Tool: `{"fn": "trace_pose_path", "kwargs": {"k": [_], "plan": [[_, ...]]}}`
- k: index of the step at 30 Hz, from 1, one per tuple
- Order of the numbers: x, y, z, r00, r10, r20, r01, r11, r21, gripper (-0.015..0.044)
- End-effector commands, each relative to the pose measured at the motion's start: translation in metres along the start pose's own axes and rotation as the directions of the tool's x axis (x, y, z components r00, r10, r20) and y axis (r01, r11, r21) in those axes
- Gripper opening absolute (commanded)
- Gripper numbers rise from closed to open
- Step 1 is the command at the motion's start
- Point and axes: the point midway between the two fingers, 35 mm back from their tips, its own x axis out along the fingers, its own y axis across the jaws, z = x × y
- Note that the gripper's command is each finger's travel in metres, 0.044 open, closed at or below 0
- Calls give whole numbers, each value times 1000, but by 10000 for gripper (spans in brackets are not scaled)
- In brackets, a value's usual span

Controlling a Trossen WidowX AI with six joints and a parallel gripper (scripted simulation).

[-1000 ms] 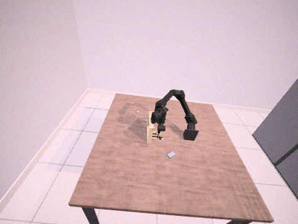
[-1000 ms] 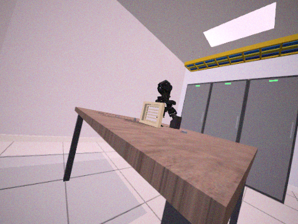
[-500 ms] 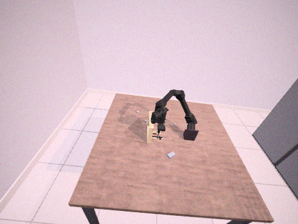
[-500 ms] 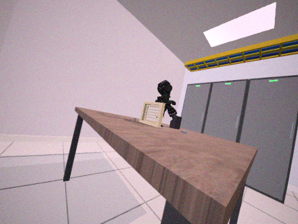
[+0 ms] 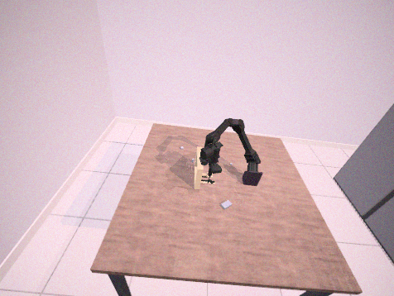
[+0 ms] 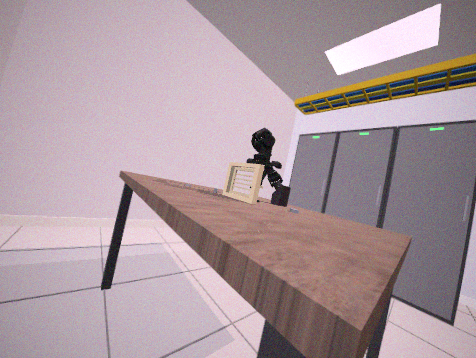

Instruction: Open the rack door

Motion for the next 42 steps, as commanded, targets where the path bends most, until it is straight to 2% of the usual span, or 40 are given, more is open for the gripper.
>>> {"fn": "trace_pose_path", "kwargs": {"k": [1,7,14,23,31,41,42], "plan": [[0,0,0,1000,-1,1,1,985,-174,24],[0,0,0,1000,-1,1,1,891,-453,24],[0,0,0,1000,-1,1,1,686,-728,24],[0,0,0,1000,-1,1,1,307,-952,24],[1,0,0,1000,-1,1,0,-74,-997,24],[1,0,0,1000,-1,1,0,-106,-994,24],[1,0,0,1000,-1,1,0,-106,-994,50]]}}
